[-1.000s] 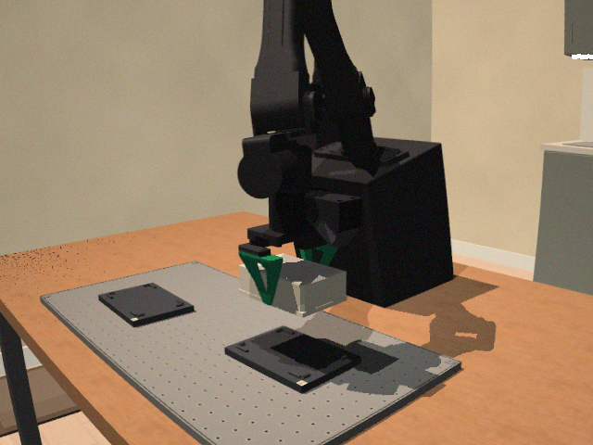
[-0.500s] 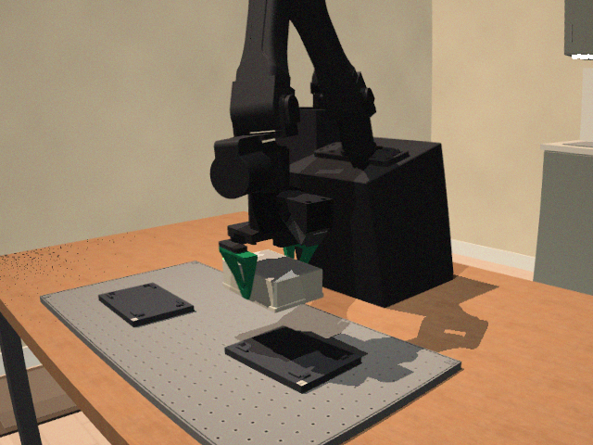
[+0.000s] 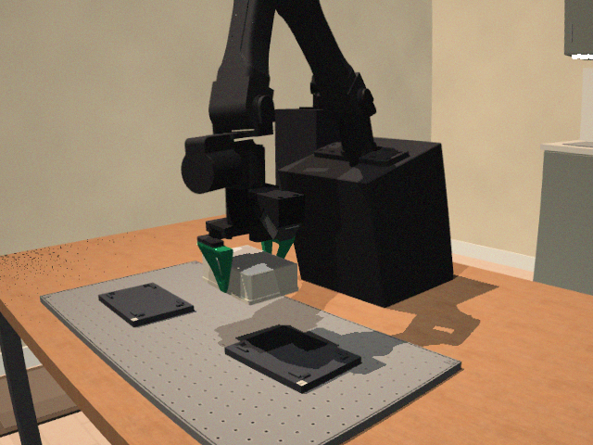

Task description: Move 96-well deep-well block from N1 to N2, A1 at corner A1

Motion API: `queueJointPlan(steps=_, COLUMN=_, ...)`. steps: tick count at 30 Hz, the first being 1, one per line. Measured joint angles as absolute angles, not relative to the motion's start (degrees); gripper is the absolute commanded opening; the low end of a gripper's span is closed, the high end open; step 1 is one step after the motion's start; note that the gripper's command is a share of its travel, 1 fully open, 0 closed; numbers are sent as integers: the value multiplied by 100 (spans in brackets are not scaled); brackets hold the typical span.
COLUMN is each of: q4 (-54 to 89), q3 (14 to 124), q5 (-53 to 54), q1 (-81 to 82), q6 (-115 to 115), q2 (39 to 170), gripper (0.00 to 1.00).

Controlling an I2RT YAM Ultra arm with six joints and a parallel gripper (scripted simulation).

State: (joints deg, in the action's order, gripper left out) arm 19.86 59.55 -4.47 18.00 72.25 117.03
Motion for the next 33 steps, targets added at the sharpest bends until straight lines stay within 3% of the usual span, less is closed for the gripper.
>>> queueJointPlan(steps=33, q4=2012, q3=6042, q5=-51, q1=180, q6=8807, q2=11620, gripper=0)
